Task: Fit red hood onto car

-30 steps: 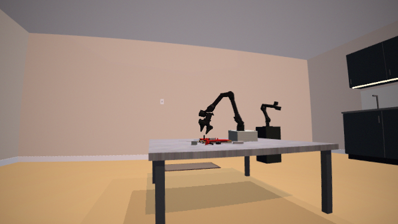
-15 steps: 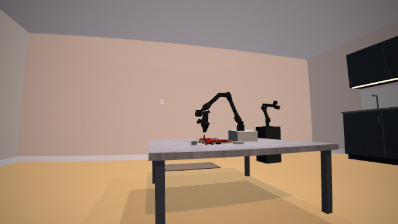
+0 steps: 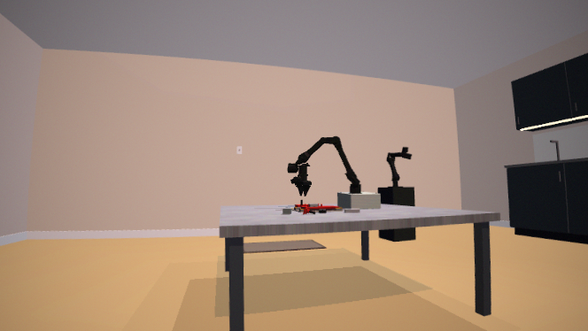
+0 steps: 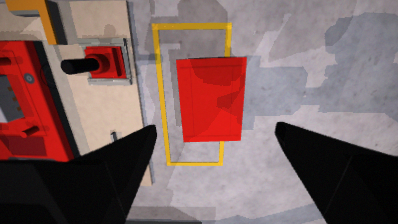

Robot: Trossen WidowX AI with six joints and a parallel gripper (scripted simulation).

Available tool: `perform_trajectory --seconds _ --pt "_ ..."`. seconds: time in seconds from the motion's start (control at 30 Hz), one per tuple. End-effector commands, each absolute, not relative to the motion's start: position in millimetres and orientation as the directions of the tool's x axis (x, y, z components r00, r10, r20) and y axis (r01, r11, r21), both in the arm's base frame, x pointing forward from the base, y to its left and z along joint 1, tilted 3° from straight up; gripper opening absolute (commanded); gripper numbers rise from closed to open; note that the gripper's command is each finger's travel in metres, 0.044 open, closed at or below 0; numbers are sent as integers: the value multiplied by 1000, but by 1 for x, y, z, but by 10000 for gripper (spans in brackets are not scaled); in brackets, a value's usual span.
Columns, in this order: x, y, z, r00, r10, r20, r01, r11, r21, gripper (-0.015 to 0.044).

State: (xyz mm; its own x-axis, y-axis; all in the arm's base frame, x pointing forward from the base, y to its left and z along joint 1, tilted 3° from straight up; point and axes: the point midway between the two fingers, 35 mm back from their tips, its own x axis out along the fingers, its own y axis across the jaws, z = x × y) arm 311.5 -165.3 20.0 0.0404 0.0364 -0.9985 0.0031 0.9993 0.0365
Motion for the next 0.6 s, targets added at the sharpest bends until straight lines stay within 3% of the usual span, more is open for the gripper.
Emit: perform_trajectory --seconds 0.0,0.57 --pt "311 -165 15 30 38 -999 -5 999 38 440" --pt "312 -165 0 30 38 -999 -5 999 38 440"
